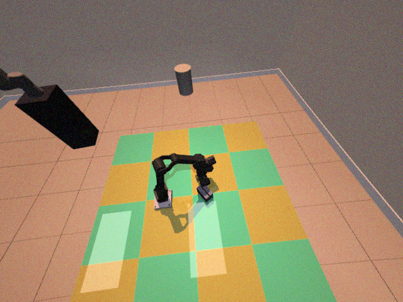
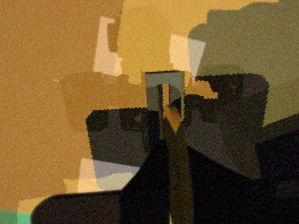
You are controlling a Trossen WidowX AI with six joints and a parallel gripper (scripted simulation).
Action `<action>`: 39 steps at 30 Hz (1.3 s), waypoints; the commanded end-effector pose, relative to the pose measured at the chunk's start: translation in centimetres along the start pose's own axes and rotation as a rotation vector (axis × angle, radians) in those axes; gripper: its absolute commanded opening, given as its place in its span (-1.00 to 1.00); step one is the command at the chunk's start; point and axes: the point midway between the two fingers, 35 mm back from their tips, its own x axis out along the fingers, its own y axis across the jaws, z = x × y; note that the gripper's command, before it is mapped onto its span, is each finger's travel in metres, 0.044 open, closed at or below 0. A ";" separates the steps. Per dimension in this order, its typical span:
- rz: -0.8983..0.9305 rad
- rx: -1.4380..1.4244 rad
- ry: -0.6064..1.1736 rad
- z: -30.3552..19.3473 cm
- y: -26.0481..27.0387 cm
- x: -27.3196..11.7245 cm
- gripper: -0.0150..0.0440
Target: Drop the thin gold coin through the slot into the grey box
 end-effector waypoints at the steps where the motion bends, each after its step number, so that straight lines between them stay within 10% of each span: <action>1: 0.001 -0.002 -0.003 0.2 0.0 -0.6 -0.49; 39: 0.001 0.020 -0.003 0.0 0.0 -9.3 -0.49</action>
